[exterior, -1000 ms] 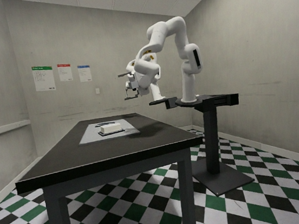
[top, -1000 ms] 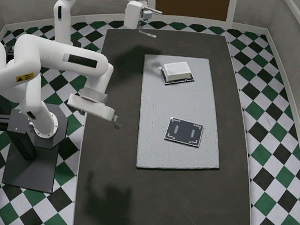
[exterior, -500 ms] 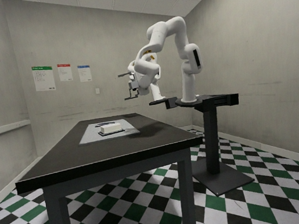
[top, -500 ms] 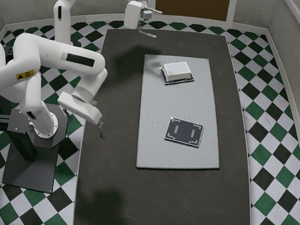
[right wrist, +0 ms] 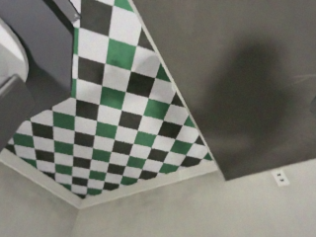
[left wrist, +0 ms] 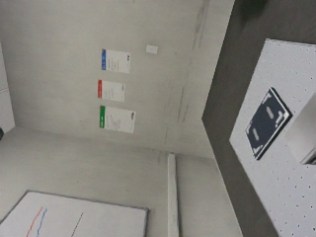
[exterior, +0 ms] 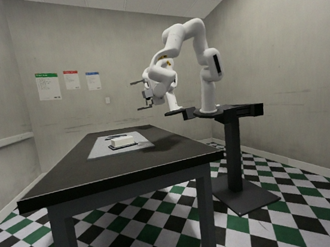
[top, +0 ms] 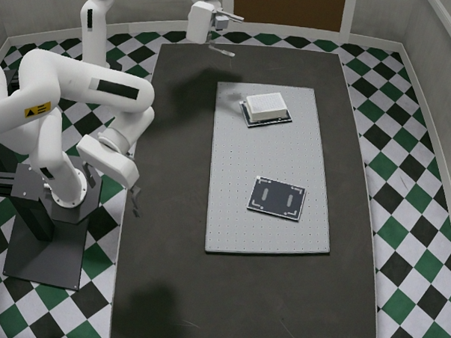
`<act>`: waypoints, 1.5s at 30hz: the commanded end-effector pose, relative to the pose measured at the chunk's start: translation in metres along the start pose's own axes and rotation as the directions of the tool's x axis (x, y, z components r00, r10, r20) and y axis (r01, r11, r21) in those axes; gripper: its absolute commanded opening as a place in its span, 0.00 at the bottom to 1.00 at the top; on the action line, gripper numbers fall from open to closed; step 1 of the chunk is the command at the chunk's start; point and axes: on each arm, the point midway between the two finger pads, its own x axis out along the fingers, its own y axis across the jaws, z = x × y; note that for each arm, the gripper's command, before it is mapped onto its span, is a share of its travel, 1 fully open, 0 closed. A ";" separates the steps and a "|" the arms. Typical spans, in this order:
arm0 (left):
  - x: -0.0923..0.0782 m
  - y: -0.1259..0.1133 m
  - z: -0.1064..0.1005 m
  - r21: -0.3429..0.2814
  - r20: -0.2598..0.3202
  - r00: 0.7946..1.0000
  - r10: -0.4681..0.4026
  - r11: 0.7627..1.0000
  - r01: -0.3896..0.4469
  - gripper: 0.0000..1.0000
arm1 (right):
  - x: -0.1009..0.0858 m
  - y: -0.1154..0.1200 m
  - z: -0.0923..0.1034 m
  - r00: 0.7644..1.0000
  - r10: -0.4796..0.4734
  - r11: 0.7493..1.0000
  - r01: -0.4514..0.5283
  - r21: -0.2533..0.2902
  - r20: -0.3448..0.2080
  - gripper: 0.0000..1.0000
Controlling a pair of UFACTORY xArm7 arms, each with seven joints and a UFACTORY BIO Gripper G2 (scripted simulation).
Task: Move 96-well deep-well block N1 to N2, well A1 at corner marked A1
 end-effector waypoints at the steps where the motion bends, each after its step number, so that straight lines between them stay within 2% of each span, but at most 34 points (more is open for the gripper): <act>1: 0.000 -0.002 0.000 0.000 -0.001 1.000 -0.004 1.000 0.004 1.00 | -0.005 0.003 -0.006 1.000 -0.005 1.000 0.005 0.010 -0.029 1.00; 13: 0.000 -0.002 0.000 0.000 -0.001 1.000 -0.004 1.000 0.004 1.00 | -0.011 0.008 -0.017 0.997 -0.010 1.000 0.011 0.024 -0.076 1.00; 35: 0.000 -0.002 0.000 0.000 -0.001 1.000 -0.004 1.000 0.004 1.00 | -0.011 0.008 -0.018 0.997 -0.010 1.000 0.012 0.025 -0.080 1.00; 36: 0.000 -0.002 0.000 0.000 -0.001 1.000 -0.004 1.000 0.004 0.37 | -0.011 0.008 -0.018 0.997 -0.010 1.000 0.012 0.025 -0.080 1.00; 37: 0.003 -0.001 -0.004 0.032 0.007 1.000 -0.001 0.999 0.000 0.37 | -0.011 0.008 -0.018 0.997 -0.010 1.000 0.012 0.025 -0.080 1.00; 40: 0.002 0.011 -0.012 0.067 -0.049 0.996 0.075 0.995 -0.072 0.37 | -0.011 0.008 -0.018 0.997 -0.010 1.000 0.012 0.025 -0.080 1.00; 44: 0.001 0.021 -0.018 0.074 -0.061 0.994 0.091 0.993 -0.087 0.37 | -0.011 0.008 -0.018 0.997 -0.010 1.000 0.012 0.025 -0.080 1.00; 45: 0.000 0.025 -0.021 0.096 -0.073 0.991 0.115 0.990 -0.108 0.37 | -0.011 0.008 -0.018 0.997 -0.010 1.000 0.012 0.025 -0.080 1.00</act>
